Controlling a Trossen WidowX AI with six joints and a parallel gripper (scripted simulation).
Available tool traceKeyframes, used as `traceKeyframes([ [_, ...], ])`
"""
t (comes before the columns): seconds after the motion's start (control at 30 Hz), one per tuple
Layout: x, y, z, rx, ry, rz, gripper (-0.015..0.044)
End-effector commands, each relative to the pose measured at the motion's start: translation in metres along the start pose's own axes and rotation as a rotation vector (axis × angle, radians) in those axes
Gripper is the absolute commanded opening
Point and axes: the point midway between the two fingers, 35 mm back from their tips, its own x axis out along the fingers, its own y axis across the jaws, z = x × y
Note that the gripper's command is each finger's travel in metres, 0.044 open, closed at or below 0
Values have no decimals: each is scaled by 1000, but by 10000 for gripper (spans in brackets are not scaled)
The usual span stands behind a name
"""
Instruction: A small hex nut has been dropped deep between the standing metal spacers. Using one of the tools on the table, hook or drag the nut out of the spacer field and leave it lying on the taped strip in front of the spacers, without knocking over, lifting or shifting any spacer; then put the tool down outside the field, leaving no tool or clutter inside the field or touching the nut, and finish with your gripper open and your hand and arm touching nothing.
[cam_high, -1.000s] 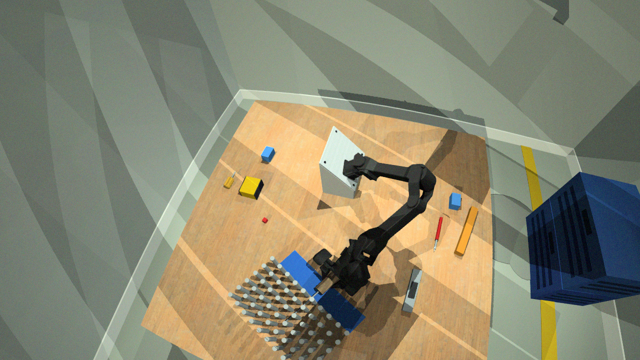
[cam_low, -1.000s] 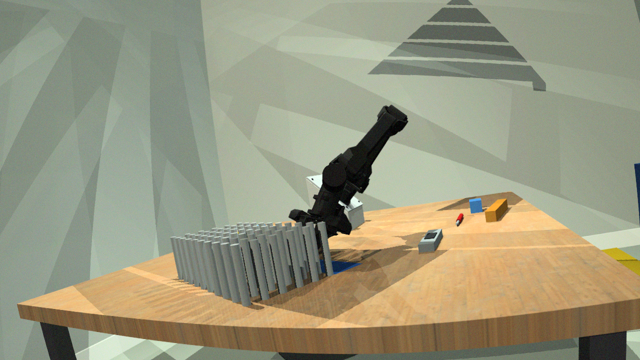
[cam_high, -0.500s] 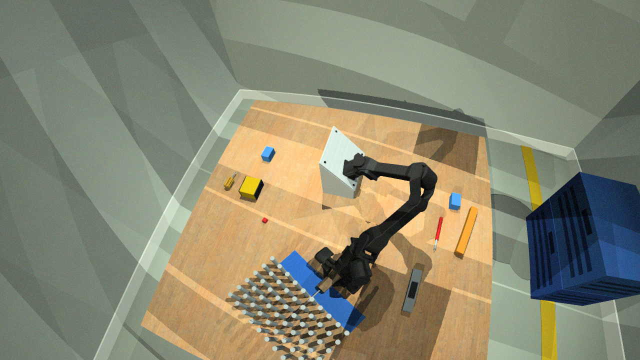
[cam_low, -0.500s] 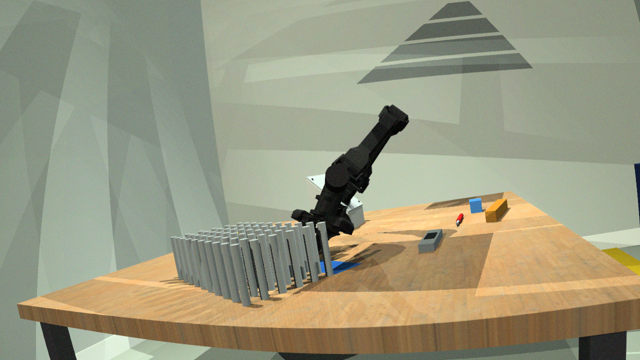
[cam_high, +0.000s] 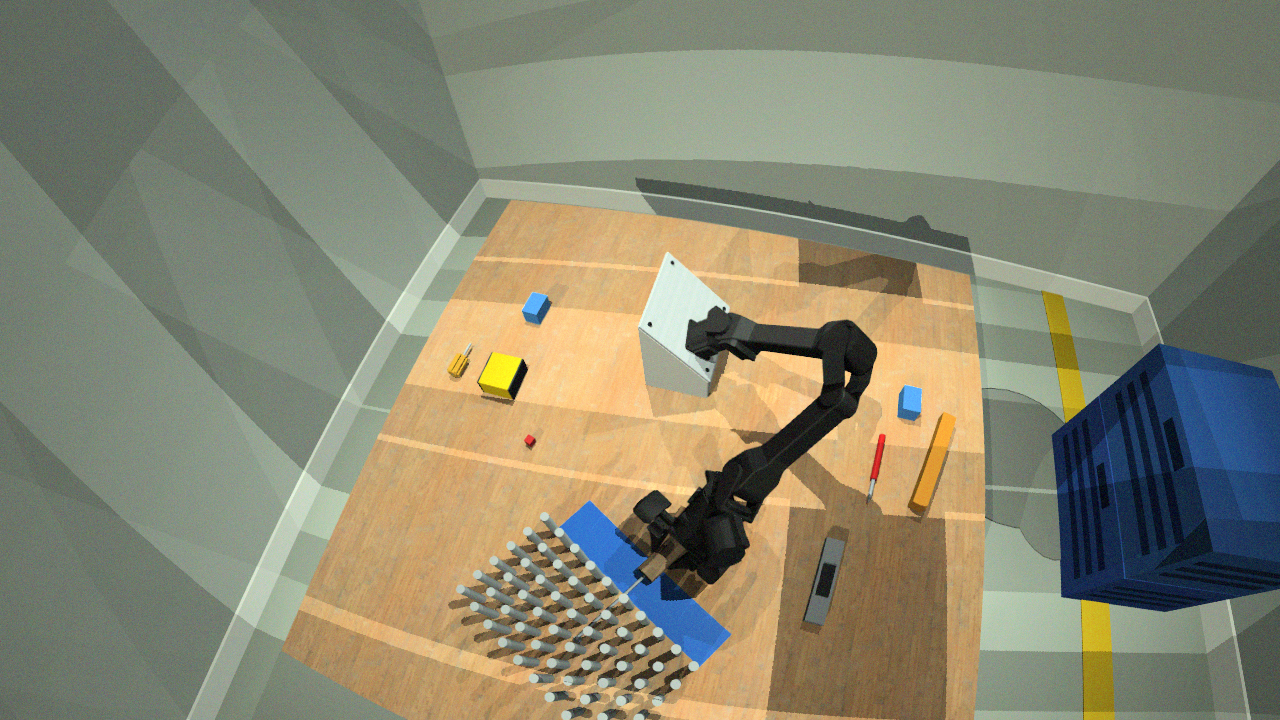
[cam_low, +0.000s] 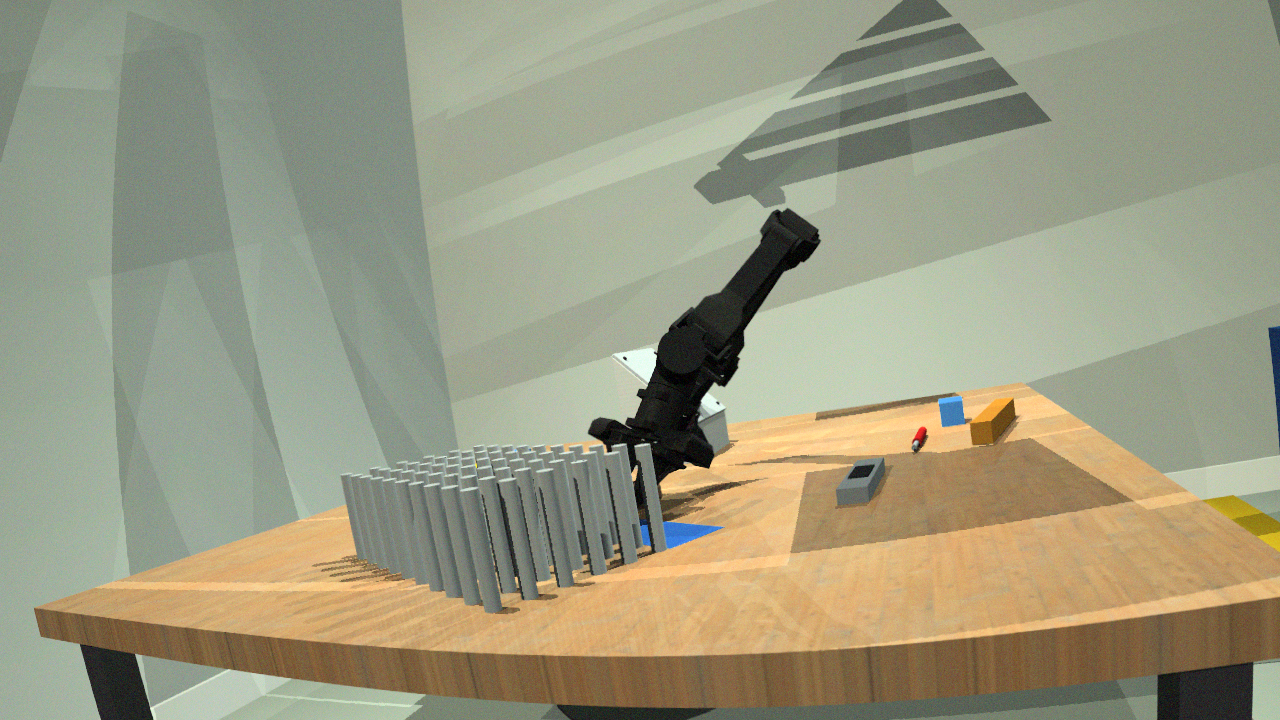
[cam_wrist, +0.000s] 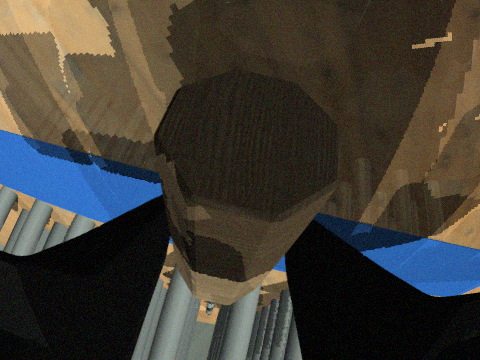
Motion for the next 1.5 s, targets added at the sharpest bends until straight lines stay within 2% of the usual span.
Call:
traceKeyframes([
  [0.0,-2,0,1,5,6,0,0],
  [1.47,-18,0,27,6,4,1,0],
])
